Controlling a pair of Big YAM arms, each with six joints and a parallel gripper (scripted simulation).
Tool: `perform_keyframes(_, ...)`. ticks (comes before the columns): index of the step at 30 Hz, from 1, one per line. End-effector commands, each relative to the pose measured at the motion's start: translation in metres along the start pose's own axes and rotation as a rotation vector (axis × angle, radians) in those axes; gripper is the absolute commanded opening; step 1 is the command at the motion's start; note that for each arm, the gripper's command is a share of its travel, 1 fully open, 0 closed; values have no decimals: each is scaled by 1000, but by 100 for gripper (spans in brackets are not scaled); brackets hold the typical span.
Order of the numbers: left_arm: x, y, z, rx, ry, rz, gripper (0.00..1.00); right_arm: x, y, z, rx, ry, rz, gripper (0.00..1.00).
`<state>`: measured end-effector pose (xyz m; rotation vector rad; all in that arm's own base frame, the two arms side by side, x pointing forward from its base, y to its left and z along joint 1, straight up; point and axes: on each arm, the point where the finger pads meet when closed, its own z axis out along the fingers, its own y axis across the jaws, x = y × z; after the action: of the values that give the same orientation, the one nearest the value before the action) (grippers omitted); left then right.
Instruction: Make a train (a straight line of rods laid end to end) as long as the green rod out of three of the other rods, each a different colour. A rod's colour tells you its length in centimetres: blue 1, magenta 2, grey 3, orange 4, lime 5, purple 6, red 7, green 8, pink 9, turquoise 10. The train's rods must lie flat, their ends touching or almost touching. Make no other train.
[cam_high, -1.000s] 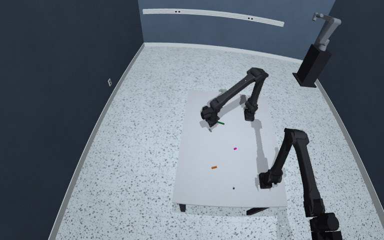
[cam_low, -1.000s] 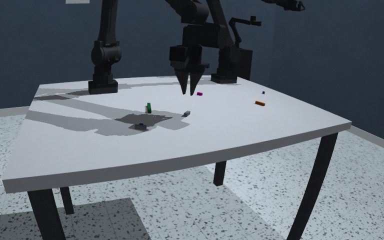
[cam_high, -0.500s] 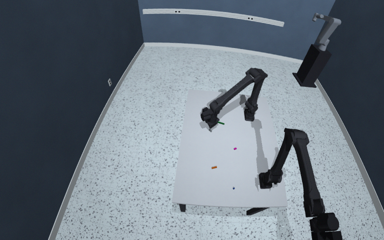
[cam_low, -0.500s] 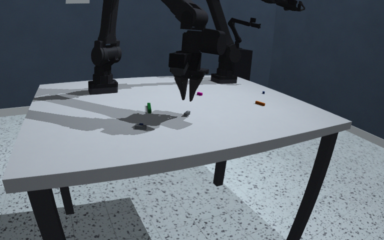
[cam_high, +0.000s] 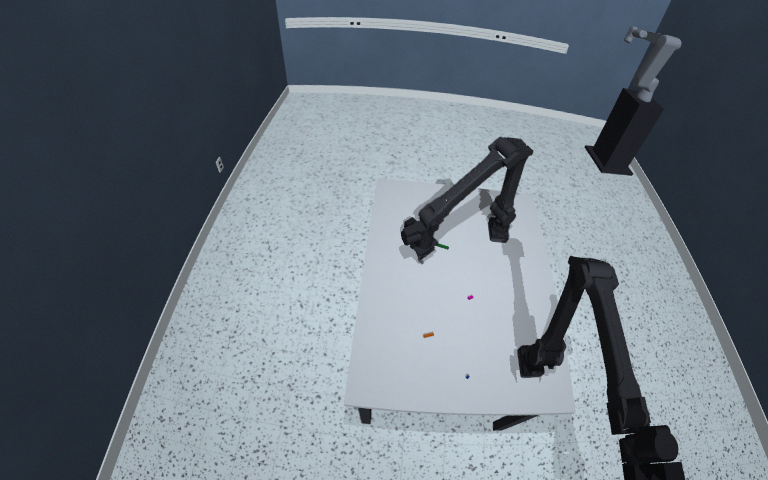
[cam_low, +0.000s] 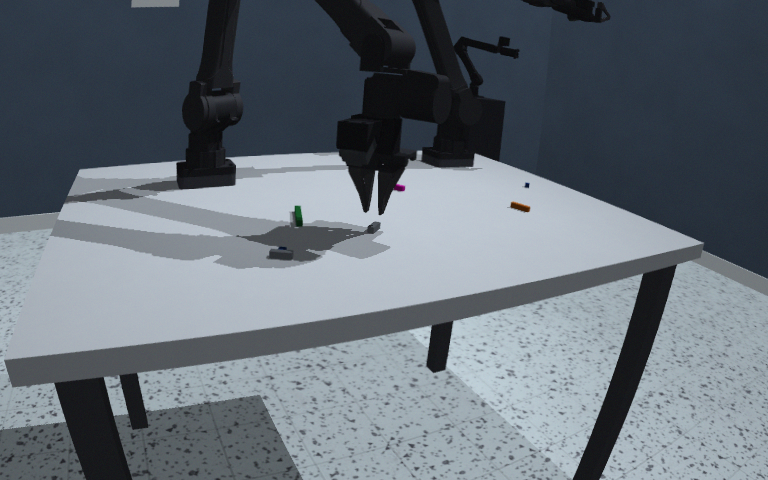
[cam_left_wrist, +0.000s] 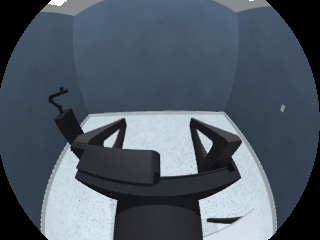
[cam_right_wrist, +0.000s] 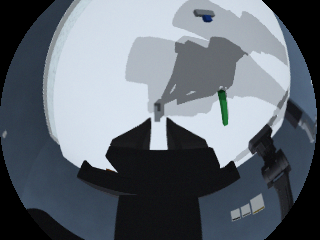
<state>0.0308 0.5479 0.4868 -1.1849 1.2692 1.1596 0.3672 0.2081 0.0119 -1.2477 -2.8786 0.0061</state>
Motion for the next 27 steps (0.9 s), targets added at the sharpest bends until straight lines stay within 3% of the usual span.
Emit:
perform_keyframes(1, -14, 5, -4, -11, -33, -11, 100, 0, 11, 5, -17, -6, -6, 23)
perform_keyframes(27, -14, 5, -4, -11, -33, -11, 100, 0, 11, 7, -27, -9, -6, 23)
